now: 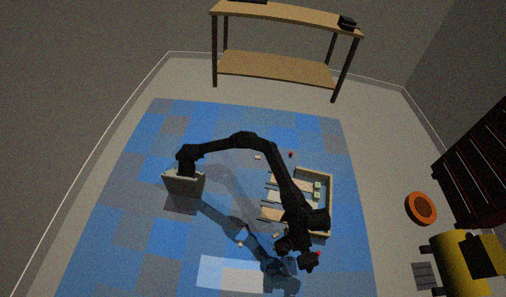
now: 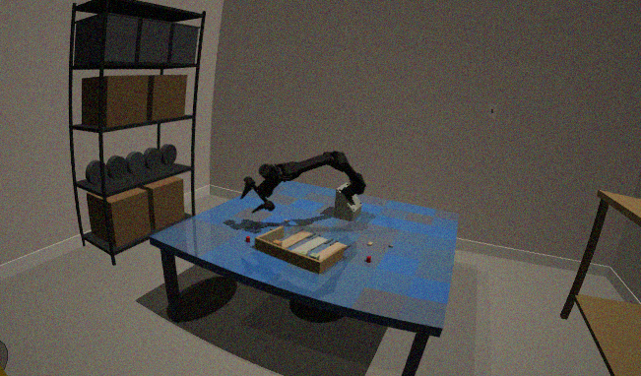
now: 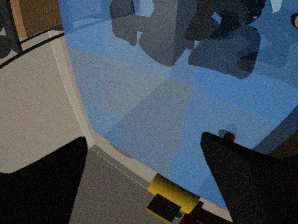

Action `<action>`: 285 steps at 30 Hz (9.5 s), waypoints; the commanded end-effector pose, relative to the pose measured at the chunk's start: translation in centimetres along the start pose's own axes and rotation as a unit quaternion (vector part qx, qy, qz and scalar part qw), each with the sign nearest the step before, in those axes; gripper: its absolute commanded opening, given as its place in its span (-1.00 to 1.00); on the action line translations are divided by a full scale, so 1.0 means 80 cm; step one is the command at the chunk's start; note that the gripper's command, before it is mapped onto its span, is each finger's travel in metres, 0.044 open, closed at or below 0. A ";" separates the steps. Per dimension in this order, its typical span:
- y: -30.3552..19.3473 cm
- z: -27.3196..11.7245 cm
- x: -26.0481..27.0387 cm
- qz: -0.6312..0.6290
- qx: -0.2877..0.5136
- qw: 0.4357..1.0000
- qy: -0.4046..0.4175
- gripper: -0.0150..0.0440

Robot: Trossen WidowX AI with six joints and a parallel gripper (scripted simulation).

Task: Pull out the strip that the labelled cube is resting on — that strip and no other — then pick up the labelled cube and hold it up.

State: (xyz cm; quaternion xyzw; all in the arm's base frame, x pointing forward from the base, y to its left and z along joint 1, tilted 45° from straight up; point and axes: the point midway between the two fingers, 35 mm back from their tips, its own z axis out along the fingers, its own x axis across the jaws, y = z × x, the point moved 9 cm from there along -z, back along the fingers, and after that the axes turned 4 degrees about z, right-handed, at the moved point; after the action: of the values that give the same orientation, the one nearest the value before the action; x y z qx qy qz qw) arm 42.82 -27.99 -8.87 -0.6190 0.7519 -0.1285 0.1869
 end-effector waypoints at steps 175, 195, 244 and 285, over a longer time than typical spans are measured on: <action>0.008 -0.204 -0.419 -0.908 0.299 0.153 -0.250 -0.49; 0.008 -0.202 -0.421 -0.908 0.299 0.153 -0.250 -0.49; 0.056 -0.226 -0.427 -0.908 0.299 0.154 -0.251 -0.49; 0.123 -0.263 -0.431 -0.907 0.299 0.154 -0.253 -0.49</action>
State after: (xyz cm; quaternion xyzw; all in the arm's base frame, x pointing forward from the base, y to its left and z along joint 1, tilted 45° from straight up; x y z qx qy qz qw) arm 31.52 6.28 10.51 -0.7543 -0.5300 -0.2708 0.2771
